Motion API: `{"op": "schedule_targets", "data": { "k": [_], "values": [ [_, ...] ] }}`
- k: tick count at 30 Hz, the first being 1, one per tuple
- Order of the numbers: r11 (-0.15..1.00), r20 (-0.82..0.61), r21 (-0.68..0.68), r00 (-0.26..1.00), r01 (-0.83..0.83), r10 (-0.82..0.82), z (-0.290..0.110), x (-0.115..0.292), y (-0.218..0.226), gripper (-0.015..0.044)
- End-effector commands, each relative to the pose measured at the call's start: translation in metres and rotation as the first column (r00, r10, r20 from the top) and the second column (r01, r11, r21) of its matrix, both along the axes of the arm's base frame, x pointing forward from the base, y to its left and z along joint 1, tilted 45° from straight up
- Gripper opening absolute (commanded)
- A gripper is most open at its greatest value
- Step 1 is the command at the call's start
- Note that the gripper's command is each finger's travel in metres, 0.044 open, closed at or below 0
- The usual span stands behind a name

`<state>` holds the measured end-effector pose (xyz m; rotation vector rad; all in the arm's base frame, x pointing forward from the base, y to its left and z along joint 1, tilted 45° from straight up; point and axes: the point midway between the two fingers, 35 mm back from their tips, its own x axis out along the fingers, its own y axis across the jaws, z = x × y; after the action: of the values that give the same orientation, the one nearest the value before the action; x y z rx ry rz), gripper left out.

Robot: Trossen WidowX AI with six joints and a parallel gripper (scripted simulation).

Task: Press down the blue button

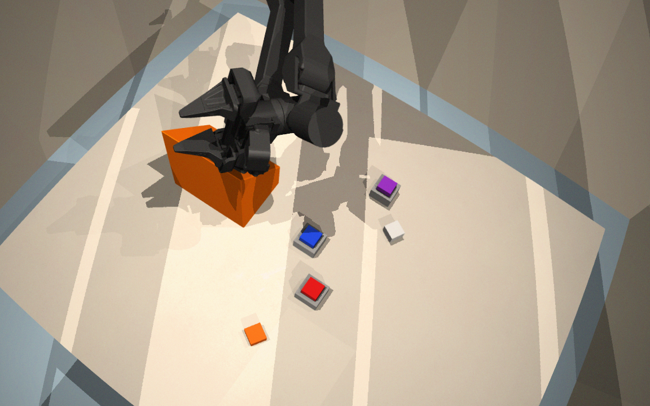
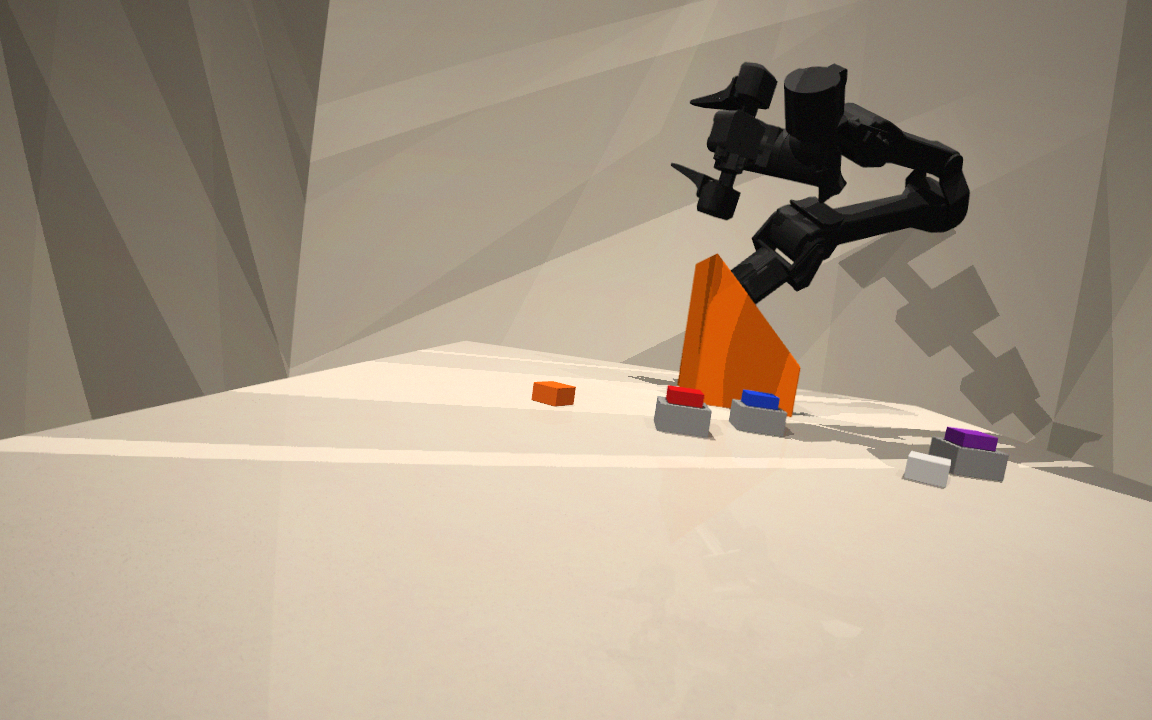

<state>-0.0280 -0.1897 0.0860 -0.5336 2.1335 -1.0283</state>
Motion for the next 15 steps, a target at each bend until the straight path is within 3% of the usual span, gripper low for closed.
{"op": "schedule_targets", "data": {
  "k": [1,4,7,11,15],
  "values": [
    [1.0,0.009,0.014,1.0,-0.005,0.005,-0.002,0.002,0.0,0.04],
    [0.974,0.143,0.213,0.989,-0.08,0.05,-0.031,0.026,0.004,0.04],
    [0.877,0.31,0.448,0.95,-0.176,0.033,-0.063,0.06,0.023,0.04],
    [0.659,0.477,0.692,0.872,-0.296,-0.109,-0.088,0.105,0.064,0.04],
    [0.386,0.532,0.832,0.773,-0.399,-0.346,-0.092,0.151,0.111,0.04]
  ]
}}
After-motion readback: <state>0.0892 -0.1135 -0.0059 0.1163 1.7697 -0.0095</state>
